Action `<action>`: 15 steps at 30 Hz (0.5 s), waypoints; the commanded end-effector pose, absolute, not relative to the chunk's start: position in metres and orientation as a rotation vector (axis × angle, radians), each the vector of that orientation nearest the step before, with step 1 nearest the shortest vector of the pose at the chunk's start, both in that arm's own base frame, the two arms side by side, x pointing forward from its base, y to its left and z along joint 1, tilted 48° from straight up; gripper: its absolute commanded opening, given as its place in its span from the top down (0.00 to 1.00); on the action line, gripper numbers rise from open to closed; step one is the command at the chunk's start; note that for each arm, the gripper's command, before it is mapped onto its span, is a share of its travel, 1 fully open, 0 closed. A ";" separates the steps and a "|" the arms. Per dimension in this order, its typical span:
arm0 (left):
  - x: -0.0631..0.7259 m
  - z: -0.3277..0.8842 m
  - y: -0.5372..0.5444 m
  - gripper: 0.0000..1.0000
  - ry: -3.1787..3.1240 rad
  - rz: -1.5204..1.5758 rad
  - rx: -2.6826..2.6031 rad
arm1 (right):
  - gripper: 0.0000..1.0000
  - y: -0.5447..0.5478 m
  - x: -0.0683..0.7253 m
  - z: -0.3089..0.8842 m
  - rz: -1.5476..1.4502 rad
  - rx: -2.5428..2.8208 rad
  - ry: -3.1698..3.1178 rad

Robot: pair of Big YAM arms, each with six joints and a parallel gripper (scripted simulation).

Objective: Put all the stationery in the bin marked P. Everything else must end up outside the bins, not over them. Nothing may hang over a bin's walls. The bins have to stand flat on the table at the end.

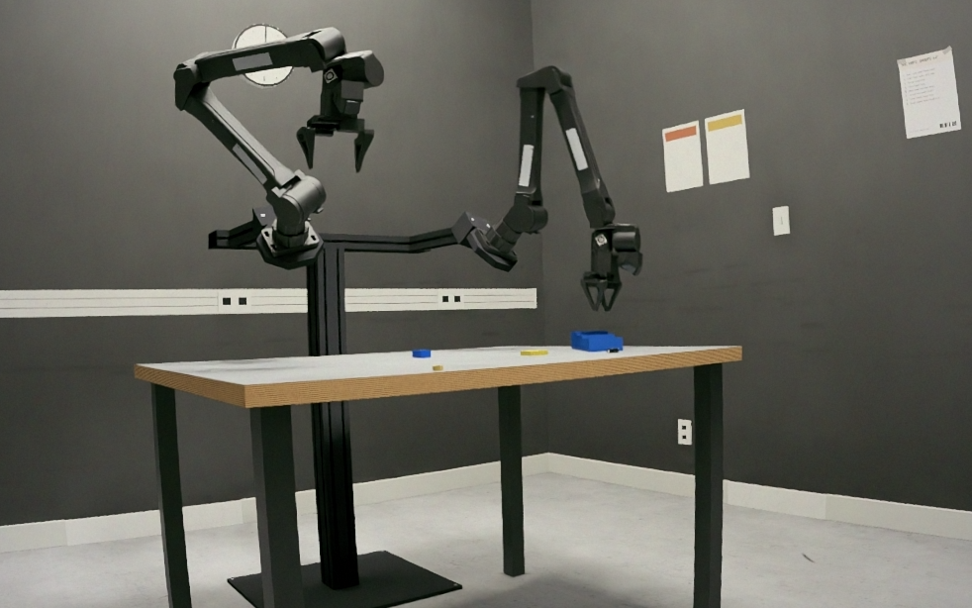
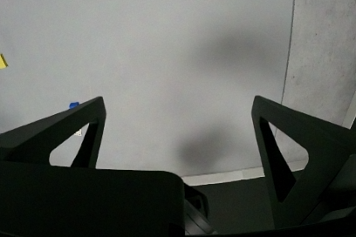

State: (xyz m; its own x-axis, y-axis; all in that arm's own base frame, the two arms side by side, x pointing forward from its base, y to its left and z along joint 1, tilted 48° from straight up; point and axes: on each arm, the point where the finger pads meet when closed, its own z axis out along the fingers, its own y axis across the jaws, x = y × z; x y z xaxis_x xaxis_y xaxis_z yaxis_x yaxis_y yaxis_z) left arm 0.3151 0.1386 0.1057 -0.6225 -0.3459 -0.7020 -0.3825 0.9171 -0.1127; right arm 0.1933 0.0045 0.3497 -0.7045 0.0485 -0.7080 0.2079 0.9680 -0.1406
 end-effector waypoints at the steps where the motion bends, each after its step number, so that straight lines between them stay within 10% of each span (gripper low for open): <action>1: 0.337 0.098 0.154 0.00 2.225 -0.006 -0.690 | 0.00 0.001 0.191 0.368 -0.241 0.197 2.310; 15: 0.336 0.107 0.156 0.00 2.053 -0.165 -1.047 | 0.00 0.001 0.191 0.368 -0.241 0.197 2.310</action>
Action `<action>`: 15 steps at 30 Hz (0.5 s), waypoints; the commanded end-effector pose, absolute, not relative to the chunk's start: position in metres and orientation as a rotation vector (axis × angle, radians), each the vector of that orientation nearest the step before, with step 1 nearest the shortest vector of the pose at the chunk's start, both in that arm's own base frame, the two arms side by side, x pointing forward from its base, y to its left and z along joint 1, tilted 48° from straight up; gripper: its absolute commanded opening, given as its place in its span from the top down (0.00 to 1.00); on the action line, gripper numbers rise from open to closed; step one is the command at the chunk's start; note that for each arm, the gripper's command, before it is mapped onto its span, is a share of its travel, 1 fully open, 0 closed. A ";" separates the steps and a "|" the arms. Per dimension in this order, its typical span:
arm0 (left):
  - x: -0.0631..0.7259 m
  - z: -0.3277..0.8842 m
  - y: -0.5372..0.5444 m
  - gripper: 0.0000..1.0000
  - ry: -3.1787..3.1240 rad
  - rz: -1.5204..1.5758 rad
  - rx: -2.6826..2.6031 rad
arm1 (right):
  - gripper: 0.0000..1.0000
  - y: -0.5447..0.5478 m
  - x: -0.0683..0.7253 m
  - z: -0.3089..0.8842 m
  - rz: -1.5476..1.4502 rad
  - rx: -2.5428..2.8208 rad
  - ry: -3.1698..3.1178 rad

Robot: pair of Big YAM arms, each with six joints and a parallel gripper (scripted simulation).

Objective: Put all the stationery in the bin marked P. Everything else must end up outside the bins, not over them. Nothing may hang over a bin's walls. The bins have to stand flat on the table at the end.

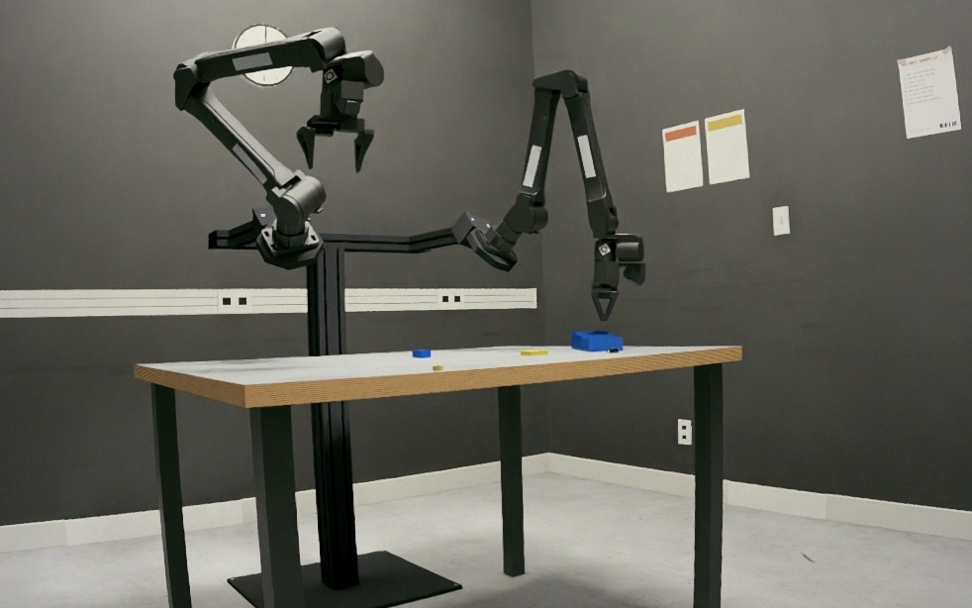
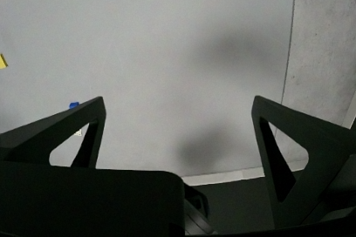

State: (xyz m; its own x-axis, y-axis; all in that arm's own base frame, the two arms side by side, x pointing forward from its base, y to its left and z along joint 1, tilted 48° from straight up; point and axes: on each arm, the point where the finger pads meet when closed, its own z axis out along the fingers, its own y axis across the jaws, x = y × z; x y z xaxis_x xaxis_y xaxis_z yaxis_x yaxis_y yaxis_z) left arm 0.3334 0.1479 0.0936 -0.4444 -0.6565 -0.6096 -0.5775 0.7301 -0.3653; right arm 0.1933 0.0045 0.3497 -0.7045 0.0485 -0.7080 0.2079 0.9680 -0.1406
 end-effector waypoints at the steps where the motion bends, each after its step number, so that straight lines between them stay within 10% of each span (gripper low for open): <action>1: 0.336 0.107 0.156 0.00 2.035 -0.172 -1.070 | 0.00 0.001 0.191 0.368 -0.241 0.197 2.310; 15: 0.337 0.108 0.153 0.00 2.007 -0.187 -1.096 | 0.00 0.001 0.191 0.368 -0.241 0.197 2.310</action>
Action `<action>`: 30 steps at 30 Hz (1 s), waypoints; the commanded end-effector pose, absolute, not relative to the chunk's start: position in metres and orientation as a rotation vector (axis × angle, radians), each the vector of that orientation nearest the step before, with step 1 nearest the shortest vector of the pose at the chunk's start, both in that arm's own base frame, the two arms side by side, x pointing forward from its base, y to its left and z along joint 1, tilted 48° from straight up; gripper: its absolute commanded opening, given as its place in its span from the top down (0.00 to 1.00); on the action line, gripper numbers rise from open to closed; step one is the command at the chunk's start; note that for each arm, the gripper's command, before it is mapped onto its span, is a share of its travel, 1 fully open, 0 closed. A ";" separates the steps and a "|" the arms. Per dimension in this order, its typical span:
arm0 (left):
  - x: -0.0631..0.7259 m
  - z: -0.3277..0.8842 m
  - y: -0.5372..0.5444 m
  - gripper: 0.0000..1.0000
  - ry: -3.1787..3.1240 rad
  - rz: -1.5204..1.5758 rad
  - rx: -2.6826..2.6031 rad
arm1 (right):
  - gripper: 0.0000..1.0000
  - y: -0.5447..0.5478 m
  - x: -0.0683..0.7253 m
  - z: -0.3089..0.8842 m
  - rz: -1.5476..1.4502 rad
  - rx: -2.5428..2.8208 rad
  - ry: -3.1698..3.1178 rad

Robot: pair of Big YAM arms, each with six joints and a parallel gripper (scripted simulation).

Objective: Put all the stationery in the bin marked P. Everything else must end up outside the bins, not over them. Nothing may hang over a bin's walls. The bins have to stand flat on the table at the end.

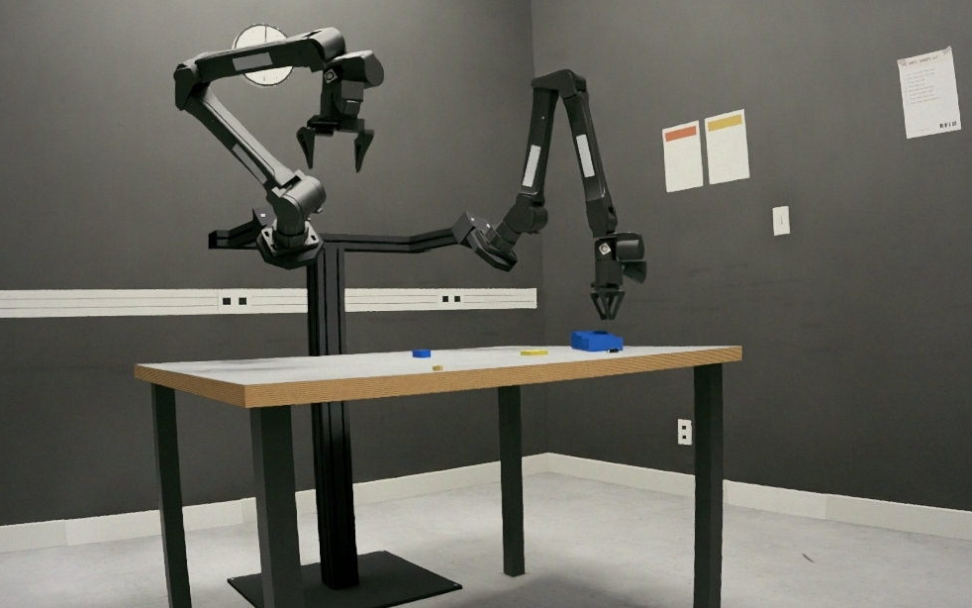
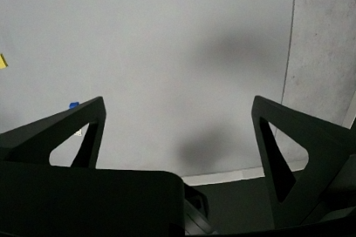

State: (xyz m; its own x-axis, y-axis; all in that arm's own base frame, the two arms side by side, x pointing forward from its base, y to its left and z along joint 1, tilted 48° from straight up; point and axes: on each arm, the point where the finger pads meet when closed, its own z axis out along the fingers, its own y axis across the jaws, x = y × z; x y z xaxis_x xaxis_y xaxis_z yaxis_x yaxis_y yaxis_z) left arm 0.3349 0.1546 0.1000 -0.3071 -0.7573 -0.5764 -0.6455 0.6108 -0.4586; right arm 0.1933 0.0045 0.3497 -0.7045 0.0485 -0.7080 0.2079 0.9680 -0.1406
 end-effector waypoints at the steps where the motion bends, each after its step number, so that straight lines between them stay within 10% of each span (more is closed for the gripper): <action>1: 0.337 0.108 0.152 0.00 2.008 -0.187 -1.095 | 0.00 0.001 0.191 0.368 -0.241 0.197 2.310; 30: 0.337 0.105 0.153 0.00 2.024 -0.180 -1.101 | 0.00 0.001 0.191 0.368 -0.241 0.197 2.310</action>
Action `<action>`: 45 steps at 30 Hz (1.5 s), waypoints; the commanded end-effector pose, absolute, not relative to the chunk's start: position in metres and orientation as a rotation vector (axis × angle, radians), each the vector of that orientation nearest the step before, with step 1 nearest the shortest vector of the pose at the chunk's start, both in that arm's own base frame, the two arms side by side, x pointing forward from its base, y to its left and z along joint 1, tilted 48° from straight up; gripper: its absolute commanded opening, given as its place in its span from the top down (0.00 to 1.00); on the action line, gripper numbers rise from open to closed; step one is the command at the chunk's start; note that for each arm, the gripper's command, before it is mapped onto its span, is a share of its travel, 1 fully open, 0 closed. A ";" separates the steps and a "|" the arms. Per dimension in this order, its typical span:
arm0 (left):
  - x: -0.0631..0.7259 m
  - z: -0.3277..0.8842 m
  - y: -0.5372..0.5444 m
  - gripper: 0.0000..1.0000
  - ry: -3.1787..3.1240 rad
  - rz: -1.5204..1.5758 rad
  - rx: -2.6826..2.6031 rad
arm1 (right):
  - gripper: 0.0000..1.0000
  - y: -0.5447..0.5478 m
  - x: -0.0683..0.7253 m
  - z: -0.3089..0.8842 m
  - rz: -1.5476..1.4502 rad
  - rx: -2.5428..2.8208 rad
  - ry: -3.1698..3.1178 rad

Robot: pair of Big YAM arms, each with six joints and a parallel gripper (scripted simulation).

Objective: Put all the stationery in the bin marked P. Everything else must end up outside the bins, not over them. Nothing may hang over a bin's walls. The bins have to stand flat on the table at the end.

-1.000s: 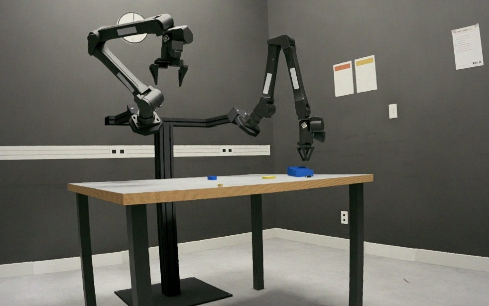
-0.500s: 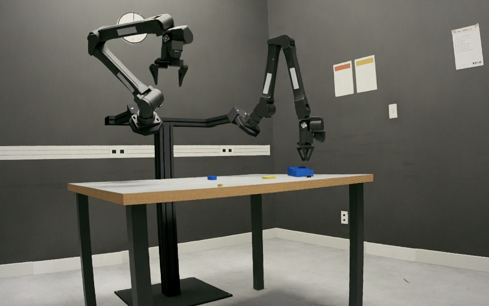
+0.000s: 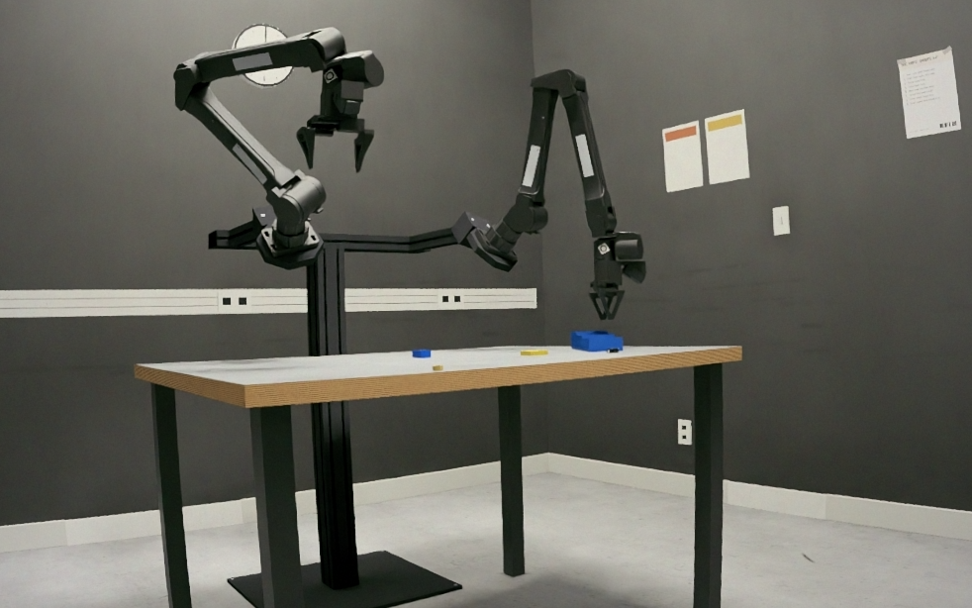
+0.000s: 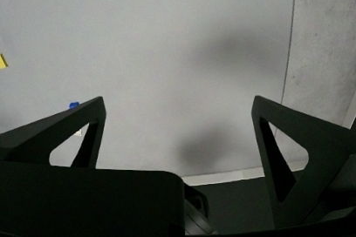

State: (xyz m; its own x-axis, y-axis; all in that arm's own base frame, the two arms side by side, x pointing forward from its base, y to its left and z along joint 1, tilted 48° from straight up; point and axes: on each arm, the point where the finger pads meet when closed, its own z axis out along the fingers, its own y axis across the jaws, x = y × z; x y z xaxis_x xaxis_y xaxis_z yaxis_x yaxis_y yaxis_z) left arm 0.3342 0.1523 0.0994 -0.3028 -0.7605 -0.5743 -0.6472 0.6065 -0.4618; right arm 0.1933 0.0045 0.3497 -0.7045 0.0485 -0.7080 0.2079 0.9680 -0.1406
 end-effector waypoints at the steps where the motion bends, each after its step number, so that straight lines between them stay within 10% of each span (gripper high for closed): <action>1: 0.337 0.105 0.153 0.00 2.024 -0.180 -1.101 | 0.00 0.001 0.191 0.368 -0.241 0.197 2.310; 45: 0.297 0.160 0.143 0.00 2.002 -0.170 -1.085 | 0.00 0.001 0.191 0.368 -0.241 0.197 2.310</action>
State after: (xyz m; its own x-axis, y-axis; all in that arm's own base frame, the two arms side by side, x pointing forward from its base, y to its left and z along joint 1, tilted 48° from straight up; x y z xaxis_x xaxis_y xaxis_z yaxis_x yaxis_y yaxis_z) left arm 0.3117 0.1422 0.1210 -0.3051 -0.7610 -0.5726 -0.6466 0.6069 -0.4621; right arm 0.1933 0.0045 0.3497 -0.7045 0.0485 -0.7080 0.2079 0.9680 -0.1406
